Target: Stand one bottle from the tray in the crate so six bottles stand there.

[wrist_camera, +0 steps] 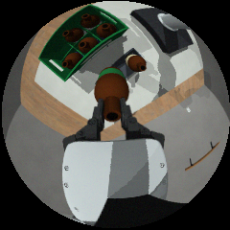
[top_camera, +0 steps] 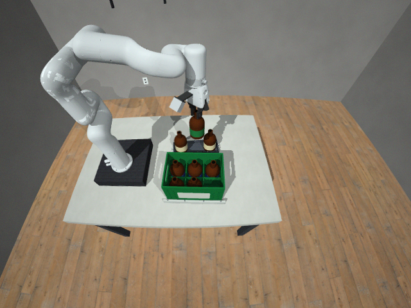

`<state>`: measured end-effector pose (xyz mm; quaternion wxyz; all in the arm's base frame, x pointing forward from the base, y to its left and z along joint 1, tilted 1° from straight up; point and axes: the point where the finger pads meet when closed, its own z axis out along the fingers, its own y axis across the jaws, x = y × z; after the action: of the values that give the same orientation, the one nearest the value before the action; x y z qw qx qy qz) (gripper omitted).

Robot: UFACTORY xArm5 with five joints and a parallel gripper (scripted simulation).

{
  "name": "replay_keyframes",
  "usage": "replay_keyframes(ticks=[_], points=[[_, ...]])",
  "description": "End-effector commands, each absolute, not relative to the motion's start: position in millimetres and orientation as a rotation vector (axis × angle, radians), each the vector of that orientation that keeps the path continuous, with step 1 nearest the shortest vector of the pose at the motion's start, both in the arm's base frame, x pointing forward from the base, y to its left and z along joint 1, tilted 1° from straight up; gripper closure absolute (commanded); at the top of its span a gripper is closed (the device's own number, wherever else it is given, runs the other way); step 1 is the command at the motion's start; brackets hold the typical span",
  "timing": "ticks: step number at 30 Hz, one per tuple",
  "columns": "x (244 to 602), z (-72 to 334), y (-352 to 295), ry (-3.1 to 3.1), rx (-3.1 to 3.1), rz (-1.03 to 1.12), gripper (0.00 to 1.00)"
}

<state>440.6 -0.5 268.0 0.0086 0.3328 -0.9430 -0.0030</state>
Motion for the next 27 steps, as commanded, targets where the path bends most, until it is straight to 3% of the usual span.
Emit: replay_keyframes(ticks=[1,27], points=[[442,270,-8,-2.95,1.042,-0.008,1.0],[446,270,-59,-2.951,1.042,-0.01,1.0]])
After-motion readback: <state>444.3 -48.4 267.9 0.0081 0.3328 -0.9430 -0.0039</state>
